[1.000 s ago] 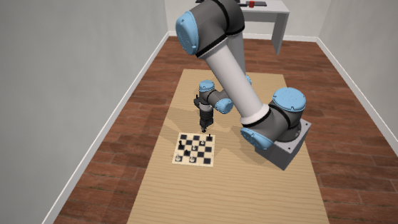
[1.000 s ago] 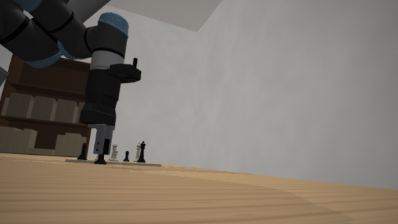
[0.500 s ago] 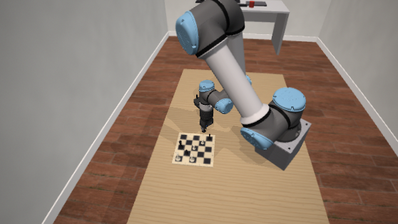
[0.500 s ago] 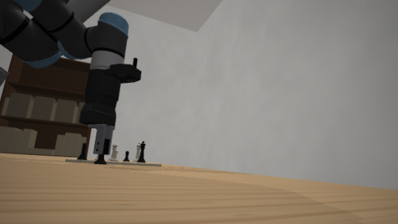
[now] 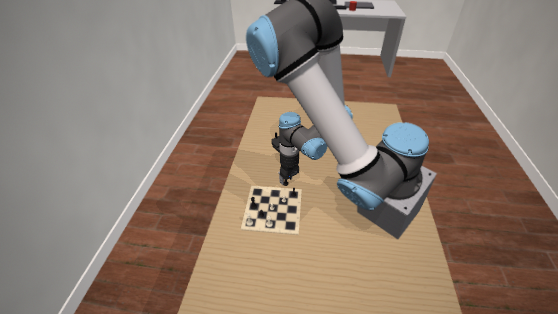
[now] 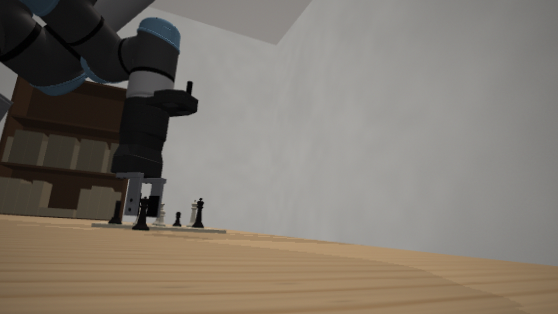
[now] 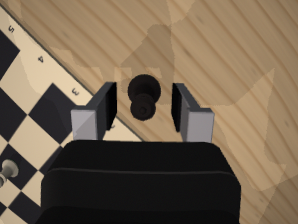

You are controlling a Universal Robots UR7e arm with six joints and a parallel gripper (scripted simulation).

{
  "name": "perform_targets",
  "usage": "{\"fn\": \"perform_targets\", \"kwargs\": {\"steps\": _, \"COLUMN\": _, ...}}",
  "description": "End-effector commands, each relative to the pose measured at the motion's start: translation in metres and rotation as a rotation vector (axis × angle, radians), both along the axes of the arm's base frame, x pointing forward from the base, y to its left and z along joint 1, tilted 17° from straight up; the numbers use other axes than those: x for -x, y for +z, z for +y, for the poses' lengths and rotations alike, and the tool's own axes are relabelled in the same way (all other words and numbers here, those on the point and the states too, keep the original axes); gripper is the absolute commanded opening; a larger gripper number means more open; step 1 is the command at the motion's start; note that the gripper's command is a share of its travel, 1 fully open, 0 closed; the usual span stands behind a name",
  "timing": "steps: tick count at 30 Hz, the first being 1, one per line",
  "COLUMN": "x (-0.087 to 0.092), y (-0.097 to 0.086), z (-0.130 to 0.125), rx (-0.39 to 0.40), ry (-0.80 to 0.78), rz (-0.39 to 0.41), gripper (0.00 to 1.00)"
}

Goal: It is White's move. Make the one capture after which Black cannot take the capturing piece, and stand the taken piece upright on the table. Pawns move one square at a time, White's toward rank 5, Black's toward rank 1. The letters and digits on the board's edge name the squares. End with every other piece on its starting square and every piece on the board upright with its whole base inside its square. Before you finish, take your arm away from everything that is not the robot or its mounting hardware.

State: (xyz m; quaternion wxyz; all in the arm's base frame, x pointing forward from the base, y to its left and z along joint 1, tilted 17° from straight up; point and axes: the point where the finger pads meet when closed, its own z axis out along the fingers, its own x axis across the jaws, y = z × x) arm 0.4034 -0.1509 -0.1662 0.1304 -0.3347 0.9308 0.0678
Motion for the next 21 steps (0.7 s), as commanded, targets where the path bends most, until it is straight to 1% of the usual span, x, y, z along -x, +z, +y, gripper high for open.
{"fn": "perform_targets", "kwargs": {"steps": 1, "x": 0.0, "y": 0.0, "z": 0.0, "rx": 0.001, "ry": 0.0, "rz": -0.001, "gripper": 0.79}}
{"fn": "perform_targets", "kwargs": {"steps": 13, "x": 0.0, "y": 0.003, "z": -0.001, "rx": 0.001, "ry": 0.0, "rz": -0.001, "gripper": 0.79}}
{"fn": "perform_targets", "kwargs": {"steps": 17, "x": 0.002, "y": 0.009, "z": -0.002, "rx": 0.001, "ry": 0.0, "rz": -0.001, "gripper": 0.79}}
{"fn": "perform_targets", "kwargs": {"steps": 21, "x": 0.004, "y": 0.02, "z": -0.005, "rx": 0.001, "ry": 0.0, "rz": -0.001, "gripper": 0.79}}
